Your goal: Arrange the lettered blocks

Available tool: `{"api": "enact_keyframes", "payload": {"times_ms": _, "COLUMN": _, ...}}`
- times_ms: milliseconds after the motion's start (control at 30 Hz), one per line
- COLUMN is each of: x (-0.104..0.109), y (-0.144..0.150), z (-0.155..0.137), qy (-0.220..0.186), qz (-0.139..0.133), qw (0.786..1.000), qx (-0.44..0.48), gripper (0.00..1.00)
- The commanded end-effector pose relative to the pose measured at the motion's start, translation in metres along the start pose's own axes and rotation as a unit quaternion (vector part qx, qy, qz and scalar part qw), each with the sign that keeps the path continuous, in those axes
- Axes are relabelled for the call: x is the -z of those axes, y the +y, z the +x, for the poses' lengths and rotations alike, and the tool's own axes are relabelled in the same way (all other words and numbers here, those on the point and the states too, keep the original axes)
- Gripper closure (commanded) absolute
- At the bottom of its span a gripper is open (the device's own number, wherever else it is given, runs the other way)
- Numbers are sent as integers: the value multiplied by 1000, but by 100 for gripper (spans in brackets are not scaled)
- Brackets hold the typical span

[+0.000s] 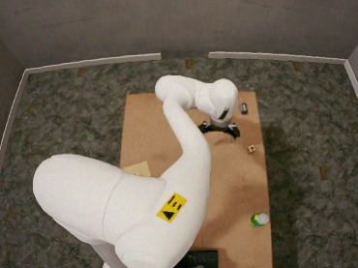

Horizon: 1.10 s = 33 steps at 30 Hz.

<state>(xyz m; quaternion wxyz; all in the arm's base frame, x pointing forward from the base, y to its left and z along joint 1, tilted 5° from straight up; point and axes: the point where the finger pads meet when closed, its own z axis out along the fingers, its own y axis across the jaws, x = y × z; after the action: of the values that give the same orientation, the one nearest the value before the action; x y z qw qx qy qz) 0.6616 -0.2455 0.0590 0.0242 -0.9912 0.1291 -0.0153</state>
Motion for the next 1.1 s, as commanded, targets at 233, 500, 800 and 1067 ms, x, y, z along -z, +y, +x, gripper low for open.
{"api": "enact_keyframes", "payload": {"times_ms": 233, "x": -7, "y": 150, "z": 9, "qy": 0, "qz": 14, "qw": 987, "qx": 163, "gripper": 0}}
{"api": "enact_keyframes", "payload": {"times_ms": 500, "x": -9, "y": 191, "z": 5, "qy": 2, "qz": 14, "qw": 978, "qx": 206, "gripper": 0}}
{"api": "enact_keyframes", "payload": {"times_ms": 800, "x": -9, "y": 193, "z": 4, "qy": 2, "qz": 14, "qw": 978, "qx": 208, "gripper": 54}}
{"api": "enact_keyframes", "payload": {"times_ms": 1067, "x": -9, "y": 193, "z": 4, "qy": 2, "qz": 14, "qw": 978, "qx": 208, "gripper": 54}}
